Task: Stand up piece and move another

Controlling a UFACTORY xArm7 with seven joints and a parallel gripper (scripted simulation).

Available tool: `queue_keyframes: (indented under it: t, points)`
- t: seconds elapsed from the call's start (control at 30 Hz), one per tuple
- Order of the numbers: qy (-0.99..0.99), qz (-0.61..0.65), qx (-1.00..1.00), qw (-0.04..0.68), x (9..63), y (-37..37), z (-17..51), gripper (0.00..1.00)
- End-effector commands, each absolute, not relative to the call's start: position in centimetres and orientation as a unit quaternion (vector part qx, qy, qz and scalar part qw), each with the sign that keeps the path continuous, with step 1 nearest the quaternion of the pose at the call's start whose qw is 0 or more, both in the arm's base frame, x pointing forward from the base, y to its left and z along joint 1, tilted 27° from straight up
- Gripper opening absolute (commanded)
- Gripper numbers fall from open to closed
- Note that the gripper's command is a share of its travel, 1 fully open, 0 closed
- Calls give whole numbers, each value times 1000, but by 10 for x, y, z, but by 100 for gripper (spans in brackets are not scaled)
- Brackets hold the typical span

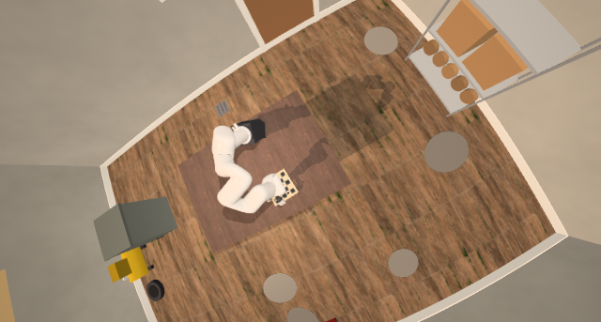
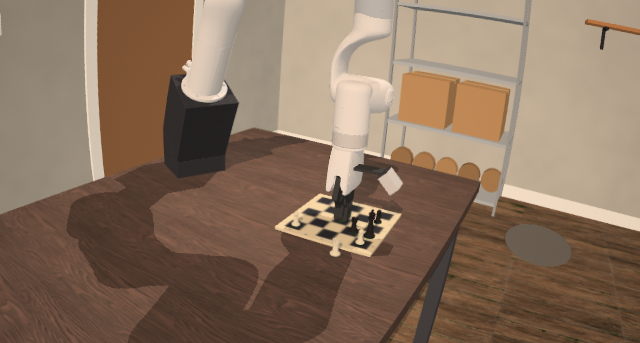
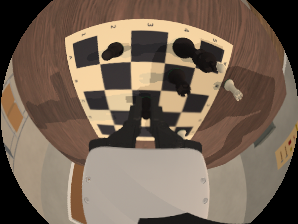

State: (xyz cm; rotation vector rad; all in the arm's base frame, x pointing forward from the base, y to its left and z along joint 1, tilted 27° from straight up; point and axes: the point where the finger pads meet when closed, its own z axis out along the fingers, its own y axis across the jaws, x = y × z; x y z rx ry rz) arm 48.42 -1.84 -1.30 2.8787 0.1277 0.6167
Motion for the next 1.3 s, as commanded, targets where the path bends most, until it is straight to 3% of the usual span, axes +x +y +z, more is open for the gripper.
queue_keyframes:
  t: [0.0,0.53,0.57,0.7,0.73,0.9,0.93,1.0,1.03,1.27]
  points:
    - [43,209,972,97,485,-18,-12,0]
    - [43,209,972,97,485,-18,-12,0]
    - [43,209,972,97,485,-18,-12,7]
    - [43,209,972,97,485,-18,-12,7]
    - [43,209,972,97,485,-18,-12,14]
    - [43,209,972,97,485,-18,-12,21]
    - [43,209,972,97,485,-18,-12,27]
    - [43,209,972,97,485,-18,-12,27]
    - [43,209,972,97,485,-18,-12,34]
    - [43,209,972,97,485,-18,-12,34]
